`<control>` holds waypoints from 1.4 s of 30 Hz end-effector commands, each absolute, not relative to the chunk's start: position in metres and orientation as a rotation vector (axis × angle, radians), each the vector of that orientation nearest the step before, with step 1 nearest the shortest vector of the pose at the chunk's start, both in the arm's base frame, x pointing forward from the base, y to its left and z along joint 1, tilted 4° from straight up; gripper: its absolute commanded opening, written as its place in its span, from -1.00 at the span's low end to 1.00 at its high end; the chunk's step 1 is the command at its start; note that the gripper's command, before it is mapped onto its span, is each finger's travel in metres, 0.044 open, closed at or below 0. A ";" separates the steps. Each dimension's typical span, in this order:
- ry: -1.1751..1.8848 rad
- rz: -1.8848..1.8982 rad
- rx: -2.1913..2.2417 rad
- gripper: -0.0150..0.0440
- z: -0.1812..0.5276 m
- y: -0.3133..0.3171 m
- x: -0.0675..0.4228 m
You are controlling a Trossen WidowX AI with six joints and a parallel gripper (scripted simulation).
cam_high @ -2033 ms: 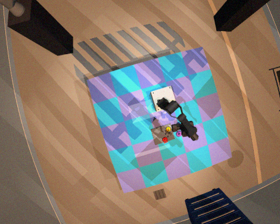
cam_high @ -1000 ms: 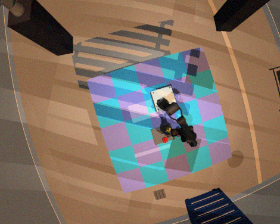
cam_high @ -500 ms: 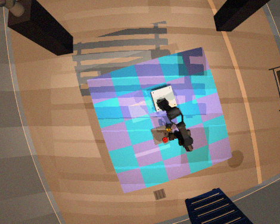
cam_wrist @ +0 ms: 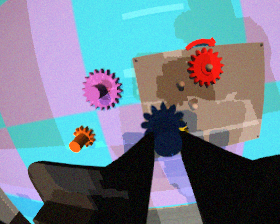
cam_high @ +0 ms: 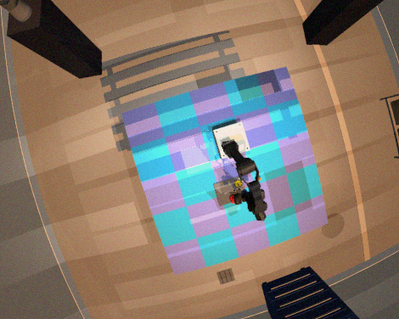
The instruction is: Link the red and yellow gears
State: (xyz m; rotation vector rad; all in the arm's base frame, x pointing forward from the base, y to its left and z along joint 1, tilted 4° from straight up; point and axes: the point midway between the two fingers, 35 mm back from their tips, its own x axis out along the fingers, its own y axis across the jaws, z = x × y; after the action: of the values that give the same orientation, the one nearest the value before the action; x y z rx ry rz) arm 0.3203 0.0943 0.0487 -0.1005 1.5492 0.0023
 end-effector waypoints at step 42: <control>1.539 0.084 -0.193 -0.49 0.023 0.063 0.354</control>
State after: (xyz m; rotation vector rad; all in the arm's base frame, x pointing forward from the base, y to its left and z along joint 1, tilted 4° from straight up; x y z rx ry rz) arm 0.3536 0.0639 0.0269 -0.1505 1.5385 0.0469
